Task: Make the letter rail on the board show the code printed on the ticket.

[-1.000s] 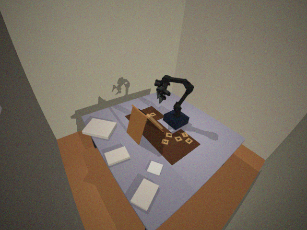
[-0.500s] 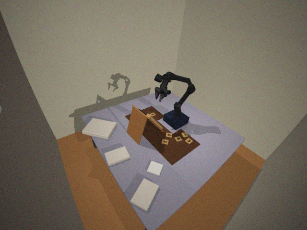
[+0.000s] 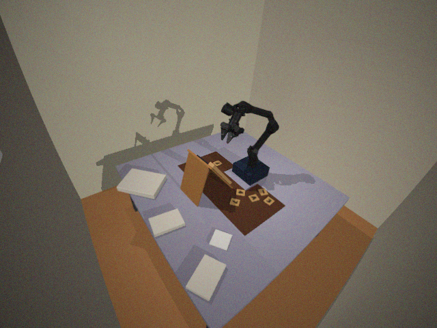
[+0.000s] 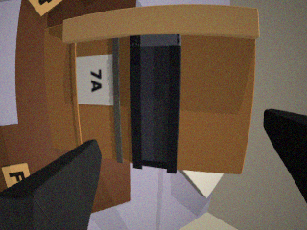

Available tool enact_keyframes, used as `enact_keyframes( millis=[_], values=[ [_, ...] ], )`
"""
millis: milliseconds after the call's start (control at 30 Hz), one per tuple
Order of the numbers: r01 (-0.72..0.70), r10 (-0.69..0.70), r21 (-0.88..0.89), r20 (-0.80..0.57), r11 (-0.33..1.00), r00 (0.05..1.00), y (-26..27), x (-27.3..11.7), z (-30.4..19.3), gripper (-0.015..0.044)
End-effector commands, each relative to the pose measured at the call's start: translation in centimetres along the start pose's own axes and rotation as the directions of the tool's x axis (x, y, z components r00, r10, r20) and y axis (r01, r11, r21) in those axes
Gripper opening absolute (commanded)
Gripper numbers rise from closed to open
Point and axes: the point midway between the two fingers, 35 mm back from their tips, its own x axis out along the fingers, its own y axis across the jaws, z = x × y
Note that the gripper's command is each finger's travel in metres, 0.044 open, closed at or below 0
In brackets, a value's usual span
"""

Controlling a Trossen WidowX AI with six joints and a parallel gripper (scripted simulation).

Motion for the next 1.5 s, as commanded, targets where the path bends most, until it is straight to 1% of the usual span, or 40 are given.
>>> enact_keyframes(
  millis=[0, 33, 167, 300, 400, 500, 567, 700, 900, 967, 1200, 1367, 1467],
  values=[
    [-0.007, 0.007, -0.006, 0.009, 1.000, 1.000, -0.3, 0.6, 0.1, 0.0361],
    [-0.015, 0.015, -0.012, 0.020, 1.000, 1.000, -0.5, 1.2, 0.3, 0.0340],
    [-0.064, 0.068, -0.053, 0.087, 0.997, 0.994, -1.7, 5.2, 1.9, 0.0340],
    [-0.114, 0.129, -0.108, 0.145, 0.988, 0.981, -2.7, 9.5, 4.8, 0.0340],
    [-0.155, 0.180, -0.151, 0.175, 0.976, 0.968, -3.1, 12.6, 7.5, 0.0340],
    [-0.191, 0.224, -0.178, 0.187, 0.965, 0.957, -2.9, 14.8, 9.4, 0.0340],
    [-0.237, 0.274, -0.195, 0.189, 0.952, 0.943, -2.4, 16.7, 10.7, 0.0340],
    [-0.383, 0.427, -0.249, 0.158, 0.890, 0.890, 0.1, 22.2, 14.6, 0.0340],
    [-0.544, 0.590, -0.334, 0.047, 0.770, 0.806, 5.5, 28.3, 20.2, 0.0340],
    [-0.559, 0.603, -0.342, 0.031, 0.755, 0.797, 6.1, 28.9, 20.5, 0.0340],
    [-0.561, 0.605, -0.344, 0.029, 0.753, 0.796, 6.3, 29.1, 20.5, 0.0340],
    [-0.561, 0.605, -0.344, 0.029, 0.753, 0.795, 7.8, 31.3, 20.4, 0.0340],
    [-0.561, 0.605, -0.344, 0.029, 0.753, 0.795, 8.0, 31.7, 20.3, 0.0340]
  ],
)
